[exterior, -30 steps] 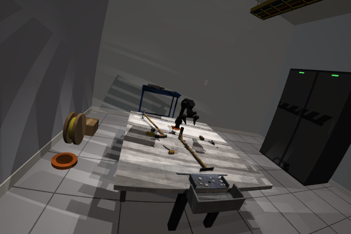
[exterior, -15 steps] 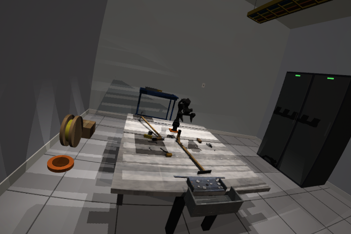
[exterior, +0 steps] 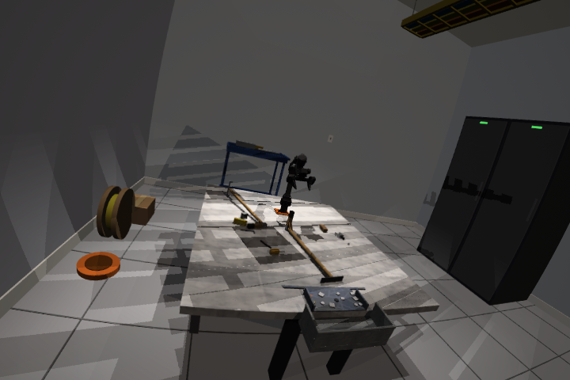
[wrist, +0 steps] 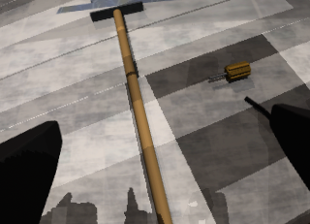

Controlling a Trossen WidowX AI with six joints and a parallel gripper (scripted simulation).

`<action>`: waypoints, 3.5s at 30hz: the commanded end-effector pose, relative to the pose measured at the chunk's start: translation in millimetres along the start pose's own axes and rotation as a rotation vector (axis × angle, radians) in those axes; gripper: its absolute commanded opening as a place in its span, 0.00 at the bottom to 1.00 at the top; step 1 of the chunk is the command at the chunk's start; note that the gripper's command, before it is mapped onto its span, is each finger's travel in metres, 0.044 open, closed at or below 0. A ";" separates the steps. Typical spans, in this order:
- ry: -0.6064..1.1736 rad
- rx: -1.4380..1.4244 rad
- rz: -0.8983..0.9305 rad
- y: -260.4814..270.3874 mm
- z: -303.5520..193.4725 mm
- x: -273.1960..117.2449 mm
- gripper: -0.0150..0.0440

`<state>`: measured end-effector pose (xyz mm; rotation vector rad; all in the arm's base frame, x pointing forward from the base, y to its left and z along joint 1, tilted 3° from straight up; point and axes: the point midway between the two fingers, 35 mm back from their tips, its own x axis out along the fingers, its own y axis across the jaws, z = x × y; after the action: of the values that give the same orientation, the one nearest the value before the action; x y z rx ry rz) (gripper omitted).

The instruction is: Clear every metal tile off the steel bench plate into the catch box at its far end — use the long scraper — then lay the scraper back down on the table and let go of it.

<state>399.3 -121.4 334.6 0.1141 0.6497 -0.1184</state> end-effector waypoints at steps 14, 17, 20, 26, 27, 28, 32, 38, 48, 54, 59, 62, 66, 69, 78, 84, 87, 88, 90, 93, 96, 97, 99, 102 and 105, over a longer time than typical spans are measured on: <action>-0.140 -0.012 0.001 2.3 -0.3 -55.4 1.00; -0.165 -0.015 0.000 3.1 -1.3 -65.0 1.00; -0.190 -0.018 -0.001 4.0 -2.6 -74.5 1.00; -0.239 -0.025 -0.004 6.2 -6.0 -92.9 1.00; -0.248 -0.027 -0.004 6.6 -6.7 -95.8 1.00; -0.256 -0.028 -0.005 7.0 -7.4 -98.8 1.00; -0.289 -0.034 -0.007 8.9 -10.5 -110.5 1.00; -0.337 -0.045 -0.011 12.1 -15.8 -127.3 1.00; -0.417 -0.066 -0.018 18.4 -26.6 -153.2 1.00; -0.460 -0.079 -0.023 22.1 -33.2 -165.9 1.00; -0.461 -0.079 -0.023 22.4 -32.9 -165.9 1.00; -0.461 -0.079 -0.023 22.4 -32.9 -165.9 1.00; -0.461 -0.079 -0.023 22.4 -32.9 -165.9 1.00; -0.461 -0.079 -0.023 22.4 -32.9 -165.9 1.00; -0.461 -0.079 -0.023 22.4 -32.9 -165.9 1.00; -0.461 -0.079 -0.023 22.4 -32.9 -165.9 1.00; -0.458 -0.078 -0.023 22.2 -32.5 -165.0 1.00; -0.455 -0.077 -0.022 21.9 -32.1 -163.9 1.00; -0.443 -0.072 -0.019 21.0 -30.7 -160.3 1.00; -0.419 -0.061 -0.013 19.2 -27.8 -152.4 1.00; -0.393 -0.051 -0.008 17.4 -25.0 -143.9 1.00; -0.384 -0.047 -0.006 16.8 -24.1 -141.0 1.00; -0.367 -0.041 -0.002 15.7 -22.4 -135.2 1.00; -0.341 -0.031 0.003 14.2 -20.1 -126.4 1.00; -0.315 -0.022 0.008 12.8 -17.9 -117.3 1.00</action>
<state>291.6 -95.4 394.5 0.0638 0.3187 -0.1161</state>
